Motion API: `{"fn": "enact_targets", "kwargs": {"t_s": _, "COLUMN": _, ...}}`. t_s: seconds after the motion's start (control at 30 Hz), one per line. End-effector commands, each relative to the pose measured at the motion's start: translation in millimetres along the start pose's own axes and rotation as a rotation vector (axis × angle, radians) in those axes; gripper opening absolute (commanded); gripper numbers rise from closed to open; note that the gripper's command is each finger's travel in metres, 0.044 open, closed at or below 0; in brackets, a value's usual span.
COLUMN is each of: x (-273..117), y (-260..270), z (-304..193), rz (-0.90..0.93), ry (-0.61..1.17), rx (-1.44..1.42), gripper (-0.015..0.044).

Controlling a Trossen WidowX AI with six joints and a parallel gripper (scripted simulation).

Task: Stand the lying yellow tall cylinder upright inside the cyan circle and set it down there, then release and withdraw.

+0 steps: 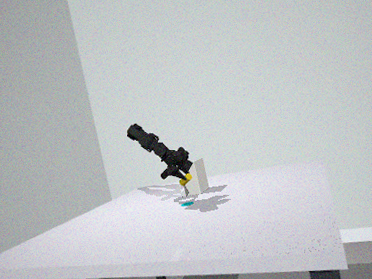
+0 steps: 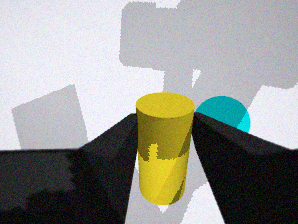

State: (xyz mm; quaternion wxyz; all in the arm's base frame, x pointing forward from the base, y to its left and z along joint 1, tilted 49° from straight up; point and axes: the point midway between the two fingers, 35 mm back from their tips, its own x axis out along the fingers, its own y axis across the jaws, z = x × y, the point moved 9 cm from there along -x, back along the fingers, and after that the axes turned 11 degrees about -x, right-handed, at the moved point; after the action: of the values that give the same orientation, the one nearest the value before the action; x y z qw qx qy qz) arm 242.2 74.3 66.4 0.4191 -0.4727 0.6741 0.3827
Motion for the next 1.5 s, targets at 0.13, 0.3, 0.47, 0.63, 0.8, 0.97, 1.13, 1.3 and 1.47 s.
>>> {"fn": "enact_targets", "kwargs": {"t_s": 0.13, "x": 0.6, "y": 1.2, "z": -5.0, "rz": 0.010, "ry": -0.059, "rx": -0.011, "gripper": 0.0105}}
{"fn": "enact_targets", "kwargs": {"t_s": 0.3, "x": 1.5, "y": 1.1, "z": -8.4, "rz": 0.015, "ry": -0.095, "rx": -0.016, "gripper": 0.0105}}
{"fn": "enact_targets", "kwargs": {"t_s": 0.47, "x": 2.4, "y": 1.0, "z": -11.8, "rz": 0.019, "ry": -0.132, "rx": -0.021, "gripper": 0.0105}}
{"fn": "enact_targets", "kwargs": {"t_s": 0.63, "x": 3.3, "y": 1.0, "z": -15.1, "rz": 0.021, "ry": -0.168, "rx": -0.026, "gripper": 0.0105}}
{"fn": "enact_targets", "kwargs": {"t_s": 0.8, "x": 4.1, "y": 1.0, "z": -18.4, "rz": 0.022, "ry": -0.205, "rx": -0.032, "gripper": 0.0105}}
{"fn": "enact_targets", "kwargs": {"t_s": 0.97, "x": 4.9, "y": 1.1, "z": -21.7, "rz": 0.021, "ry": -0.242, "rx": -0.037, "gripper": 0.0105}}
{"fn": "enact_targets", "kwargs": {"t_s": 1.13, "x": 5.7, "y": 1.2, "z": -24.9, "rz": 0.018, "ry": -0.278, "rx": -0.043, "gripper": 0.0105}}
{"fn": "enact_targets", "kwargs": {"t_s": 1.3, "x": 6.4, "y": 1.3, "z": -28.1, "rz": 0.014, "ry": -0.314, "rx": -0.050, "gripper": 0.0105}}
{"fn": "enact_targets", "kwargs": {"t_s": 1.47, "x": 7.1, "y": 1.5, "z": -31.3, "rz": 0.008, "ry": -0.350, "rx": -0.056, "gripper": 0.0105}}
